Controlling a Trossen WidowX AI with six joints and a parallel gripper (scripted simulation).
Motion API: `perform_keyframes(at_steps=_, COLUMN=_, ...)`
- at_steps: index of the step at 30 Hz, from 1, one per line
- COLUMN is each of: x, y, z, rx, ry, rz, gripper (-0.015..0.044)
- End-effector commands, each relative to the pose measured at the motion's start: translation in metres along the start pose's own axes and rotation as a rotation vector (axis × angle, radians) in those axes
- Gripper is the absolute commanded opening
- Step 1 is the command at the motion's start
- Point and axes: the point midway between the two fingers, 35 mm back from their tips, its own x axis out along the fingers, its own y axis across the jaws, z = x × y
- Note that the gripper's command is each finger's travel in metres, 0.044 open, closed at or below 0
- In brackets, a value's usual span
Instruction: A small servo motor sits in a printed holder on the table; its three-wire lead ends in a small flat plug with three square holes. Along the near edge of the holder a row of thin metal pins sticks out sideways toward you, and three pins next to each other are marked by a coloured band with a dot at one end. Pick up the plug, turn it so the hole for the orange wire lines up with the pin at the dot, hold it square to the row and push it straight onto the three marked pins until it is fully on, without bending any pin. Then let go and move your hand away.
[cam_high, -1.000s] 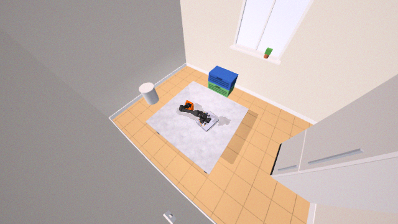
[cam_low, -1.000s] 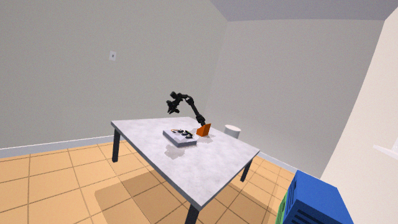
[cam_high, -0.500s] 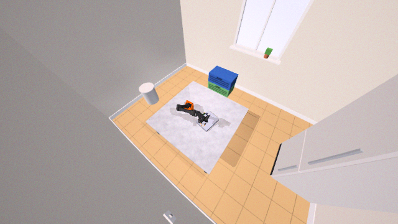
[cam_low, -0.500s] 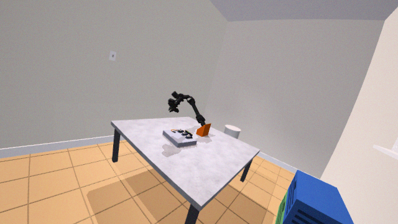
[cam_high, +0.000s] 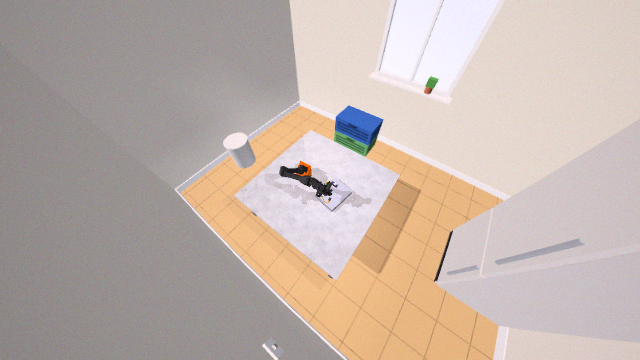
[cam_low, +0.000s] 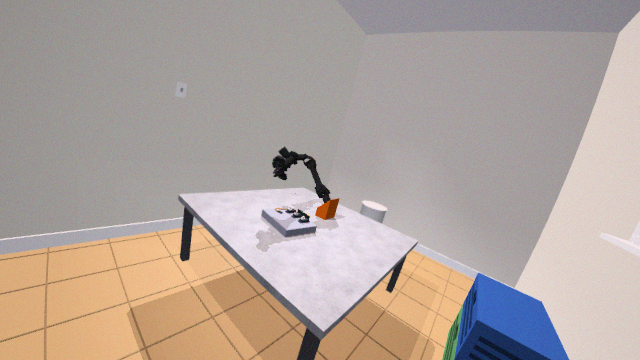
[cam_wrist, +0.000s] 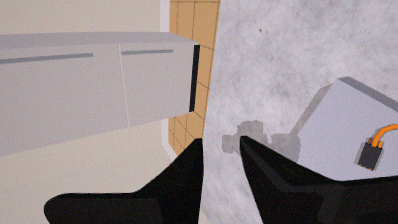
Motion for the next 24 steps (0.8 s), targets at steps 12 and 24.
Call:
perform_keyframes(at_steps=12, x=-0.03, y=0.0, z=0.004, rx=-0.172, ry=-0.045, rz=0.19, gripper=0.0115)
perform_keyframes(at_steps=24, x=-0.057, y=-0.002, z=0.005, rx=-0.322, ry=-0.126, rz=0.336, gripper=0.0115)
